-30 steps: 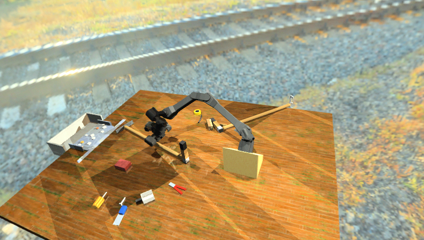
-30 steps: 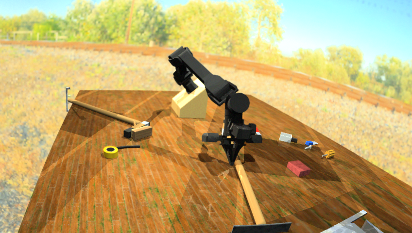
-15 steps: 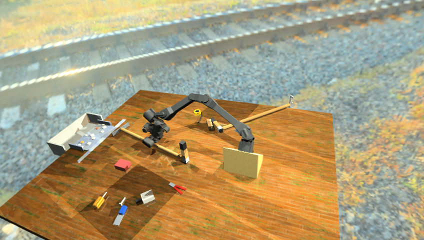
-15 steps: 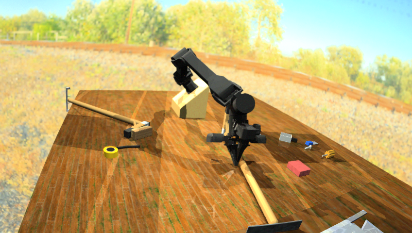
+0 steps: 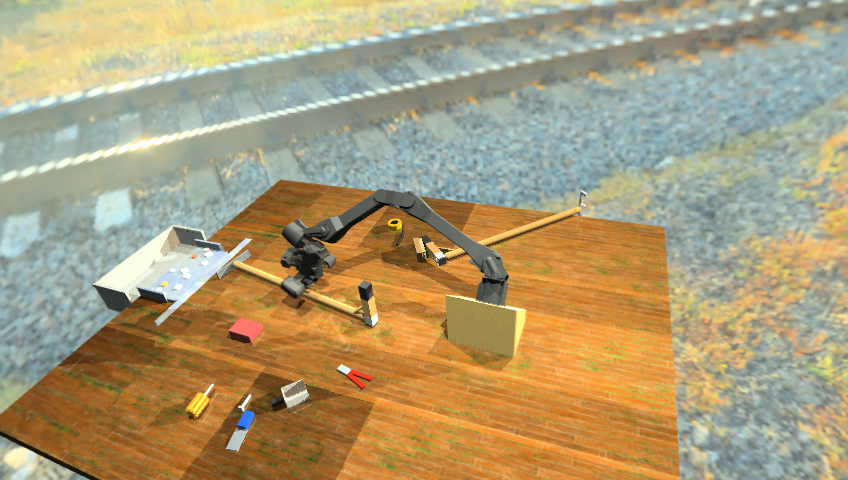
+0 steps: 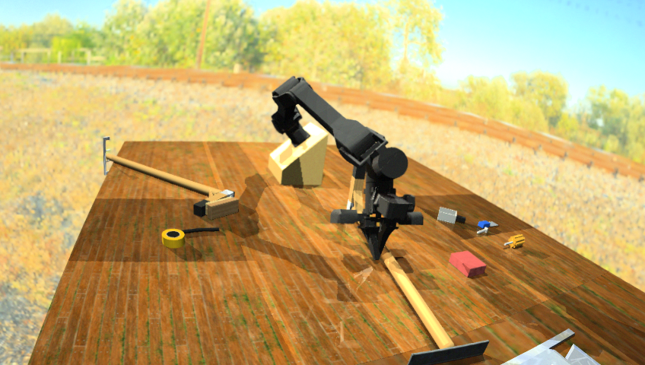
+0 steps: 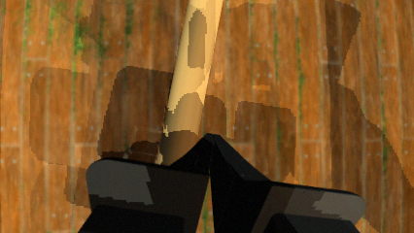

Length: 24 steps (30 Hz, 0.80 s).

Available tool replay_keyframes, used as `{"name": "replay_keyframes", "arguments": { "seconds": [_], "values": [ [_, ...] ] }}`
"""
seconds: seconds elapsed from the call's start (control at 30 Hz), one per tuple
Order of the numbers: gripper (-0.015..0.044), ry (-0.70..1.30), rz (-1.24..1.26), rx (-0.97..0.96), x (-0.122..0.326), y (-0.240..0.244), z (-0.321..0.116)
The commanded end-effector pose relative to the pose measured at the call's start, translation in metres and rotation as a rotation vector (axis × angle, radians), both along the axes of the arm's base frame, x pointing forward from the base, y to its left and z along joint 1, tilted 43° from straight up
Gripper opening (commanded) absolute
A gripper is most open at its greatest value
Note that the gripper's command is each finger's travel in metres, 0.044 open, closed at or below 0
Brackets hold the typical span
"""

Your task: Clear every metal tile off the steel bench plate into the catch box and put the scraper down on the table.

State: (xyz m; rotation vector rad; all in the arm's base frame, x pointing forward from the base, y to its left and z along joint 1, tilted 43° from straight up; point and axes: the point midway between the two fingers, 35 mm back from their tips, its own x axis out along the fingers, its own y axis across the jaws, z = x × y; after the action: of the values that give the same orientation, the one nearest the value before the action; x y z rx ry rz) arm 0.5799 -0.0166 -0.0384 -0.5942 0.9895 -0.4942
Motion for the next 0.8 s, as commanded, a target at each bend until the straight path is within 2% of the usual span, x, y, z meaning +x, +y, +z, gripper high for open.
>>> {"name": "replay_keyframes", "arguments": {
  "seconds": [0.0,0.17,0.77],
  "values": [
    [0.0,-0.002,0.0,0.004,0.001,0.005,-0.004],
    [0.0,0.0,0.0,0.0,0.001,0.005,-0.001],
    [0.0,0.001,0.0,0.004,-0.004,0.051,0.05]
  ]
}}
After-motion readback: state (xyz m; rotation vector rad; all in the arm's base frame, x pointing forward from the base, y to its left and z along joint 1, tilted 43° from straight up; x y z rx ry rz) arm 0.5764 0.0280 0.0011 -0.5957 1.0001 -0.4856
